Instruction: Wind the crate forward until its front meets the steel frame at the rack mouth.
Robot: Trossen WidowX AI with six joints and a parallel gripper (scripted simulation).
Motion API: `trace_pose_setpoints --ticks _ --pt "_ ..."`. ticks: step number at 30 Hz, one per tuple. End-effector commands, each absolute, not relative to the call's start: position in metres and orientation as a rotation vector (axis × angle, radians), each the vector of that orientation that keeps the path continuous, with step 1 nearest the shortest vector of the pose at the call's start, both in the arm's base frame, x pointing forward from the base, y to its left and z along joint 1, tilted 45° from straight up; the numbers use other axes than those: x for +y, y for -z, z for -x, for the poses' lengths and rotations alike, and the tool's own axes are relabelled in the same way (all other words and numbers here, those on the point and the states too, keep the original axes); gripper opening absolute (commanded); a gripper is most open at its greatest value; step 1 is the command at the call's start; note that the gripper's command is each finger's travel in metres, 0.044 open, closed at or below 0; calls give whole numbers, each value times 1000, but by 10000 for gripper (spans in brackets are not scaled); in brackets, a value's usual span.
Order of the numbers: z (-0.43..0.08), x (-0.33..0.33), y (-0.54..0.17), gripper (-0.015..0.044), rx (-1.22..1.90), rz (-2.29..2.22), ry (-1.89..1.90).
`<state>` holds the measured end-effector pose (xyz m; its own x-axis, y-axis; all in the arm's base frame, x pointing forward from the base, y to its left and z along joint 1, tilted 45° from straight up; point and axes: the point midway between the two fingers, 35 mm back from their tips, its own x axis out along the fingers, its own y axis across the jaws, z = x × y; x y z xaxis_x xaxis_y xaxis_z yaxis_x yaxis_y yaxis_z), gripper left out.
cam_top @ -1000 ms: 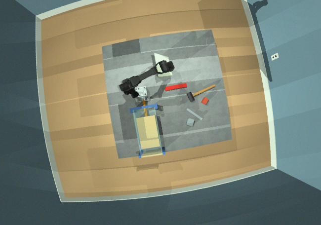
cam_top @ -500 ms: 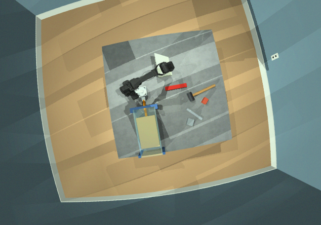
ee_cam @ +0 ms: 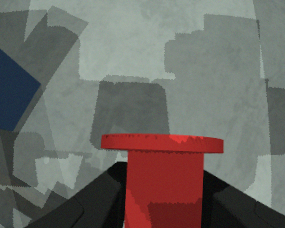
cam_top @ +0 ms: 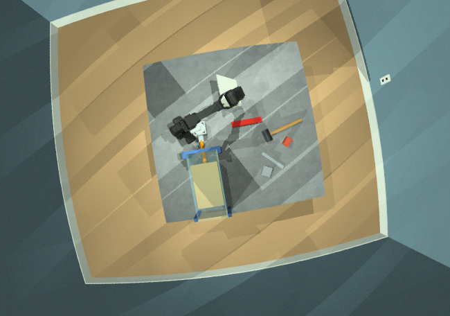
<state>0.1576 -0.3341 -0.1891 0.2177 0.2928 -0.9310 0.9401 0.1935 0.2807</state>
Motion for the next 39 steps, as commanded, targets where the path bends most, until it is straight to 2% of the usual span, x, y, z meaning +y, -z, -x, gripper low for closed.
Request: trace_pose_setpoints --ticks 1,39 --pt "-174 -330 188 0 1290 -1345 676" --pt "-212 -317 171 0 1289 -1348 672"
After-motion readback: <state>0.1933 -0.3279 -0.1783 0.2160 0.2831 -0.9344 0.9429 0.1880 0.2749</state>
